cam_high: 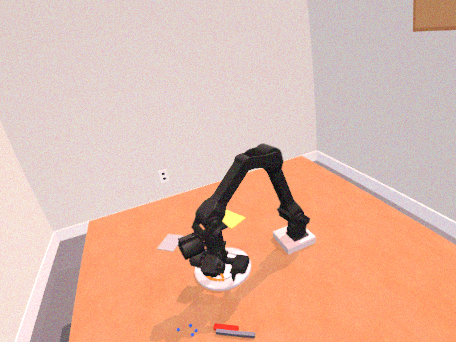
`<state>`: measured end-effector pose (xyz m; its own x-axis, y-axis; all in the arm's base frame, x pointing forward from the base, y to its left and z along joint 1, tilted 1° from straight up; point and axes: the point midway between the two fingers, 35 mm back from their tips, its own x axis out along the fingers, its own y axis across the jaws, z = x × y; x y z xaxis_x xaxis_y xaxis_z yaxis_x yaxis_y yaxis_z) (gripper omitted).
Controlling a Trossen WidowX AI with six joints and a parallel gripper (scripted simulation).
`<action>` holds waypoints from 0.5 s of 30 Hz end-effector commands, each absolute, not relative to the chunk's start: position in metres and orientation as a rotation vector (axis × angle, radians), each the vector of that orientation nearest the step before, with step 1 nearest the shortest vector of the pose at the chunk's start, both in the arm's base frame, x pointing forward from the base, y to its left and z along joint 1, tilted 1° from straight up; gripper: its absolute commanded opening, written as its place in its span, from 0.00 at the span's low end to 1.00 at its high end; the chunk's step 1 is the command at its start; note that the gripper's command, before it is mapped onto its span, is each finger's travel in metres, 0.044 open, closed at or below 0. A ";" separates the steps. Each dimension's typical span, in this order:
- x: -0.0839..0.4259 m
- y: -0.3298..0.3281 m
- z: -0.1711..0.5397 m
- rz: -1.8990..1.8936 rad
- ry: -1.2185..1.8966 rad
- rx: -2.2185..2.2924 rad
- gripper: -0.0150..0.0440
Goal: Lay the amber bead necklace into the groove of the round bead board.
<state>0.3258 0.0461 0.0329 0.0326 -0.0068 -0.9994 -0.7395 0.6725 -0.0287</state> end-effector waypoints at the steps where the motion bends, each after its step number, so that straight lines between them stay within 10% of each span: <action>1: 0.326 0.046 0.035 0.631 1.444 -0.661 1.00; 15: 0.326 0.046 0.037 0.629 1.446 -0.658 1.00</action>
